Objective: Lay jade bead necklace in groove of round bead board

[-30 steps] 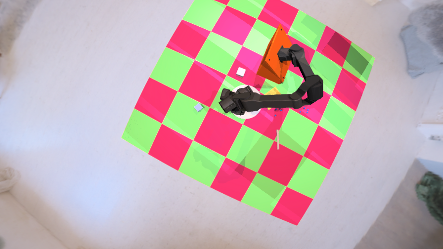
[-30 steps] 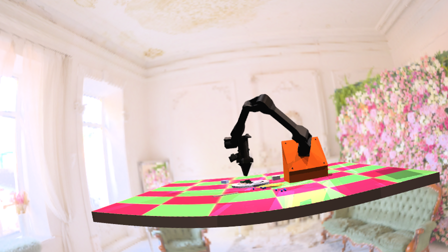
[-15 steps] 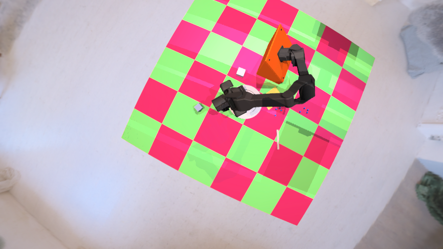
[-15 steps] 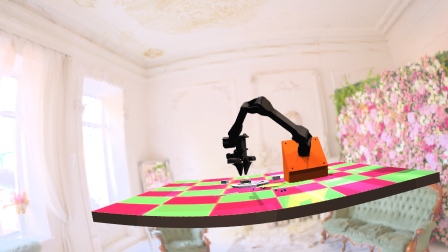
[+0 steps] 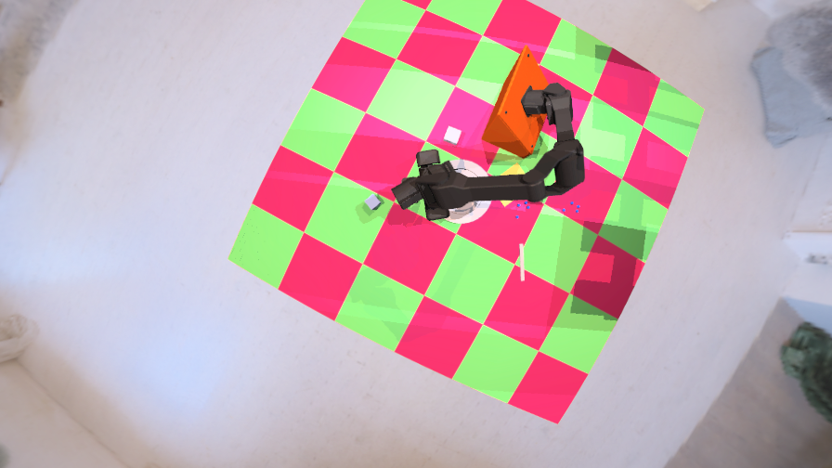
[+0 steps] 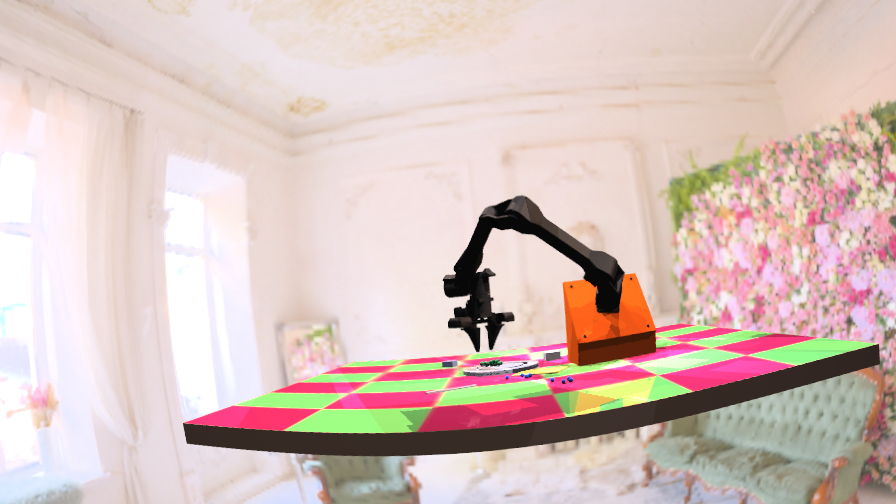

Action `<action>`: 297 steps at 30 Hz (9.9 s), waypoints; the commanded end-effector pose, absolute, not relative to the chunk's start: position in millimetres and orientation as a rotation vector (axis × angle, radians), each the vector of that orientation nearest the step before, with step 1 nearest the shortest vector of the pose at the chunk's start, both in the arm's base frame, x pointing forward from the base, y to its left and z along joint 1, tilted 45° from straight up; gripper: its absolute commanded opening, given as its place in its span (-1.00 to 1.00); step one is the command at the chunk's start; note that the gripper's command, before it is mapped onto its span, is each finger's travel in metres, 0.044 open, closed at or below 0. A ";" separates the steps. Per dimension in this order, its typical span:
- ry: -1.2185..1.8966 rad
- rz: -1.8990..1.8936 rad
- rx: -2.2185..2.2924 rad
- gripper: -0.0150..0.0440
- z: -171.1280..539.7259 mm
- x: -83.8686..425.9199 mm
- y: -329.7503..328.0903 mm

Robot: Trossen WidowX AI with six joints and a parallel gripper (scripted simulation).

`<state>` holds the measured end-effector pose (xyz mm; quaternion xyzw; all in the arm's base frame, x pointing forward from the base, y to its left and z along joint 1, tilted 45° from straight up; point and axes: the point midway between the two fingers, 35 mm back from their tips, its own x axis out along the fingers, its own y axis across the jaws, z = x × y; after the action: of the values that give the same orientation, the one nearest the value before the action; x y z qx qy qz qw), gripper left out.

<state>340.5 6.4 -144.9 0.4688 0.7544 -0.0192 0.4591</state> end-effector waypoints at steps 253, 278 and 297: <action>1.867 -0.054 1.160 1.00 -102.7 324.9 62.3; 1.230 1.199 0.000 -0.08 -94.5 307.1 48.7; 1.225 1.203 -0.005 -0.08 -94.5 307.0 48.7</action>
<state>310.8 48.9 -93.9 0.0060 0.5433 0.5227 0.6569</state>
